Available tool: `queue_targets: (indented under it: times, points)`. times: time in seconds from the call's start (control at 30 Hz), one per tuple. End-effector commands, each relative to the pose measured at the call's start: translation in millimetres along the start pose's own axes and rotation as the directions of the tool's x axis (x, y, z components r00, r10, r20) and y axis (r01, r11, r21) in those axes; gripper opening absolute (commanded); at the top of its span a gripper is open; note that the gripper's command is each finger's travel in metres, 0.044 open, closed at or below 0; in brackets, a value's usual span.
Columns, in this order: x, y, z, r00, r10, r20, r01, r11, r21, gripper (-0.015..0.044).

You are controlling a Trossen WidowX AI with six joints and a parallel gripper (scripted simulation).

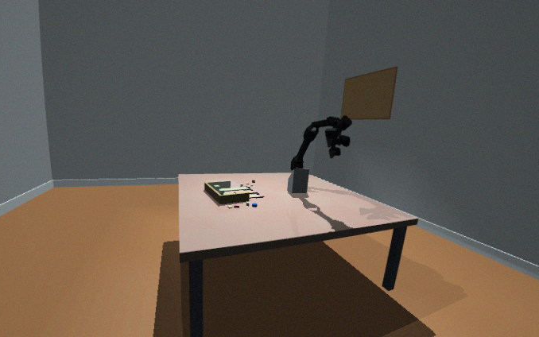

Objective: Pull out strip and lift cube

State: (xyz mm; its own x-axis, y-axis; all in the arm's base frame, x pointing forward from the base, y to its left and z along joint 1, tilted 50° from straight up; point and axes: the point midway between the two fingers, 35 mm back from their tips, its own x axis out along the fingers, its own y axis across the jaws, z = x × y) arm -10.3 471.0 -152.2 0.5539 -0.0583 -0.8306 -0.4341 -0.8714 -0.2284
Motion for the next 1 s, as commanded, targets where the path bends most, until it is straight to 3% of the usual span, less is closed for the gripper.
queue_targets:
  times: [0.0,0.2,0.4,0.67,0.97]
  points:
    - [0,-2,-2,1.0,-0.002,0.0,0.002,1.0,0.008,0.04]
    - [14,-46,-74,0.998,-0.065,-0.007,0.064,0.957,0.283,0.04]
    - [27,-70,-164,0.99,-0.126,-0.06,0.138,0.821,0.554,0.04]
    - [40,-56,-298,0.965,-0.171,-0.2,0.26,0.497,0.828,0.04]
    - [37,18,-428,0.904,-0.136,-0.405,0.414,0.043,0.909,0.04]
